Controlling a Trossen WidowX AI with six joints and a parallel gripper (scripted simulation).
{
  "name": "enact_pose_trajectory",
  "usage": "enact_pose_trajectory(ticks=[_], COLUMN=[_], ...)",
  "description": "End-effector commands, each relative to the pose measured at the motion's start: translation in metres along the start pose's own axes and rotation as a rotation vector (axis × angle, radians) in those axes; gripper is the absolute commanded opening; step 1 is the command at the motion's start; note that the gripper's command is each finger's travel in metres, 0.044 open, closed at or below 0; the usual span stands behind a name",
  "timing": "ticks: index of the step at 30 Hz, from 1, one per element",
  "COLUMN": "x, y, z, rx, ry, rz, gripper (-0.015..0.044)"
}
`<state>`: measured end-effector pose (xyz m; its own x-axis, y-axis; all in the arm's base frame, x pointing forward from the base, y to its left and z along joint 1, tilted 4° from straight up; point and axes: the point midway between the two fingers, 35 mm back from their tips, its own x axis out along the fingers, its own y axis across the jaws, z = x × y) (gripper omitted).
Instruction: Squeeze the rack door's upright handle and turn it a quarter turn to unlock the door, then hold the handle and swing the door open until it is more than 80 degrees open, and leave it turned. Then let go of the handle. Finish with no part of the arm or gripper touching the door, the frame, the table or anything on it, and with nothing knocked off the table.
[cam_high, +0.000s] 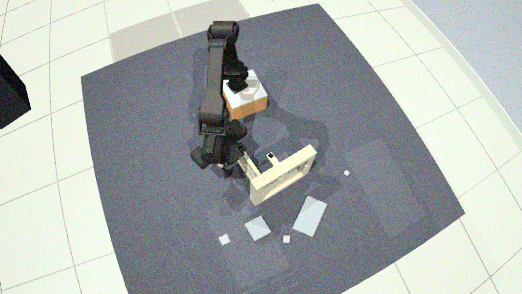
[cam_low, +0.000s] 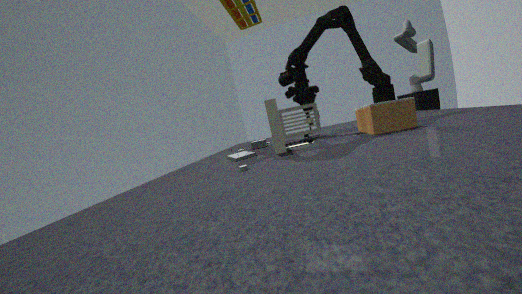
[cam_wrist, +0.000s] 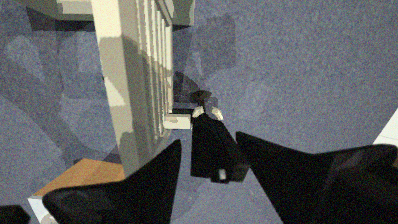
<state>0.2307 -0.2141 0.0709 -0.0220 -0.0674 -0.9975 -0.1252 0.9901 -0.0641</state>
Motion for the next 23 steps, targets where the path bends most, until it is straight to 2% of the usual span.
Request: enact_pose_trajectory(ticks=[1, 23], x=[-0.007, -0.042], y=[-0.002, -0.003], z=[0.002, 0.002], rx=[-0.004, -0.004], ry=[-0.009, -0.009], rz=[-0.005, -0.005], gripper=[0.0284, 0.0284])
